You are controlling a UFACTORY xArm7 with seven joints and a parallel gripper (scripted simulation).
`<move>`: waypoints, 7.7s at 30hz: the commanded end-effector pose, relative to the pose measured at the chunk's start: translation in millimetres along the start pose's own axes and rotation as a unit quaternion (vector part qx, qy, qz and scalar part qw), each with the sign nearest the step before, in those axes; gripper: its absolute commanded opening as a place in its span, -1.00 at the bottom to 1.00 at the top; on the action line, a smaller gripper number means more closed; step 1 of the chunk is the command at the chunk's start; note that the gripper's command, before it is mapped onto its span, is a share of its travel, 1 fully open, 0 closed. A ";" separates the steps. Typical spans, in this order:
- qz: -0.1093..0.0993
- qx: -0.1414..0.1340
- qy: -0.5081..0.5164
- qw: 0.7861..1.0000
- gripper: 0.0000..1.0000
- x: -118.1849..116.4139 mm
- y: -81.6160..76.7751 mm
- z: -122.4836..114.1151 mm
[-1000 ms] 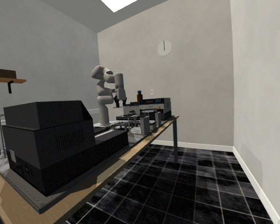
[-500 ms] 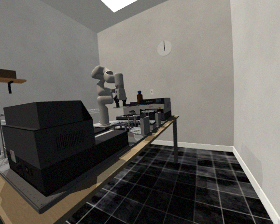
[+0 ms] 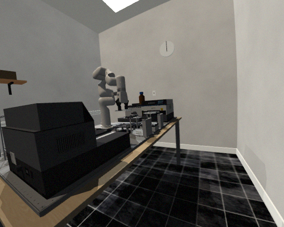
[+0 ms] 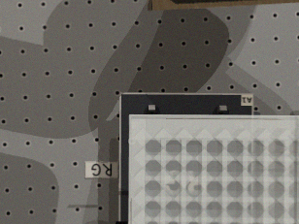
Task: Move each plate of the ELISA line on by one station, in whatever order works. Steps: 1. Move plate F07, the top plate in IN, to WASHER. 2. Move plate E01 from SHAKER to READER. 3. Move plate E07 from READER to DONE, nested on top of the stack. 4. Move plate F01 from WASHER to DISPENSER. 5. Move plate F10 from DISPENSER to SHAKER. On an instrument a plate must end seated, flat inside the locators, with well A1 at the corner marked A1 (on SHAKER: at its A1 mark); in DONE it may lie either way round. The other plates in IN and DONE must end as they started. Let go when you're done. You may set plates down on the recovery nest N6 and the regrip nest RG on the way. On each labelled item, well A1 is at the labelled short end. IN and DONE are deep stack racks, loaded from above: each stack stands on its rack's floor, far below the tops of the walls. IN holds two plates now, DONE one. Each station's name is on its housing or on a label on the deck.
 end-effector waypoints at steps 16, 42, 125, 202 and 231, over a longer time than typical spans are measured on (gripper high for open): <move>0.001 -0.002 0.000 1.000 -1.00 -0.7 22.2 -1.1; 0.001 -0.002 0.000 1.000 -1.00 -0.7 51.6 -1.3; 0.001 -0.001 0.000 1.000 -1.00 -0.8 115.7 -1.3; 0.001 -0.001 0.000 1.000 -1.00 -0.7 125.8 -1.2; 0.001 -0.001 0.000 1.000 1.00 -0.7 113.9 -1.2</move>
Point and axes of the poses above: the point where the finger pads meet when closed, its own y axis out along the fingers, its own x axis across the jaws, z = x × y, the point moved 1 cm from there along -y, back along the fingers, and after that the axes turned 14 degrees about -y, right-handed, at the moved point
